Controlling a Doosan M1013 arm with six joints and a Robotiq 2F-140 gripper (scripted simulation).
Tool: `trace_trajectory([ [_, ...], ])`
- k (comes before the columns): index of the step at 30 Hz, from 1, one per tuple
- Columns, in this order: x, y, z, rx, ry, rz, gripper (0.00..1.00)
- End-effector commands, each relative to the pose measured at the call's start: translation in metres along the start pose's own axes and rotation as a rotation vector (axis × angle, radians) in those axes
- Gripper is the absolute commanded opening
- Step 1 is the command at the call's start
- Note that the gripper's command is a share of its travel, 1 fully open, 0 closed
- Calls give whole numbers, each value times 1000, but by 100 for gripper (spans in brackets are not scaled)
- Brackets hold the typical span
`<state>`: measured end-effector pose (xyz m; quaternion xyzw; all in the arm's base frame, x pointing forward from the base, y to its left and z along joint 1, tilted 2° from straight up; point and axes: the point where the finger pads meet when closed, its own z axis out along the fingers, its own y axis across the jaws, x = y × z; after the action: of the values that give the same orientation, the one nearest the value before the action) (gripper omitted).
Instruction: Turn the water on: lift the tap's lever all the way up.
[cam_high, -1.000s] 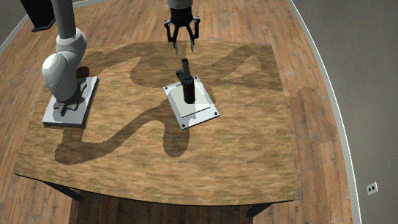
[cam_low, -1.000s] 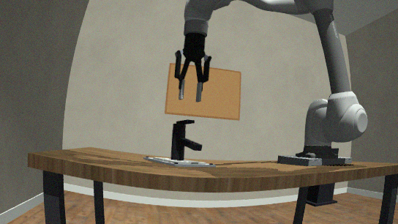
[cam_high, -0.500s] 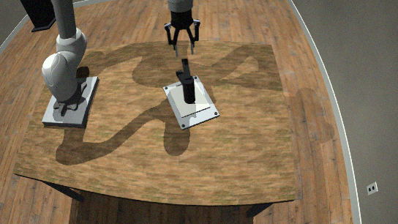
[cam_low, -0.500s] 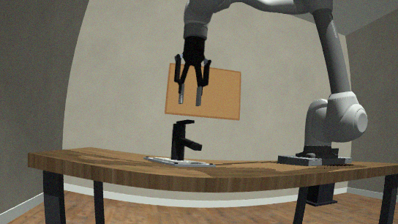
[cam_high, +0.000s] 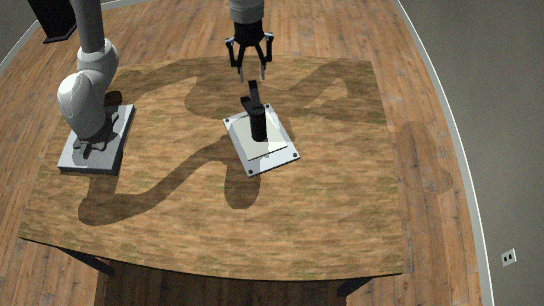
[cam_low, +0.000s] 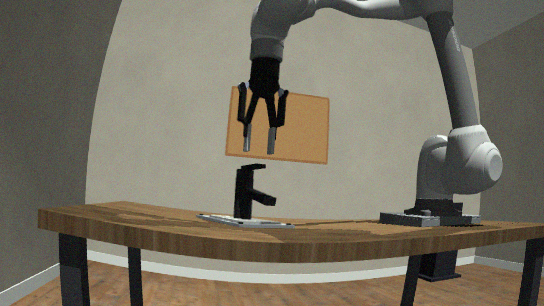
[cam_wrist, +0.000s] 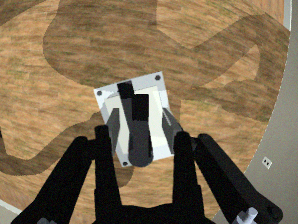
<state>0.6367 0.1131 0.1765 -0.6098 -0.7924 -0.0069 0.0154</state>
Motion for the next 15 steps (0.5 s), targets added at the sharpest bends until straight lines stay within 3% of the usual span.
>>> trace_trajectory([
  [1, 0, 0, 2, 0, 0, 0, 37],
  [15, 0, 0, 16, 0, 0, 0, 37],
])
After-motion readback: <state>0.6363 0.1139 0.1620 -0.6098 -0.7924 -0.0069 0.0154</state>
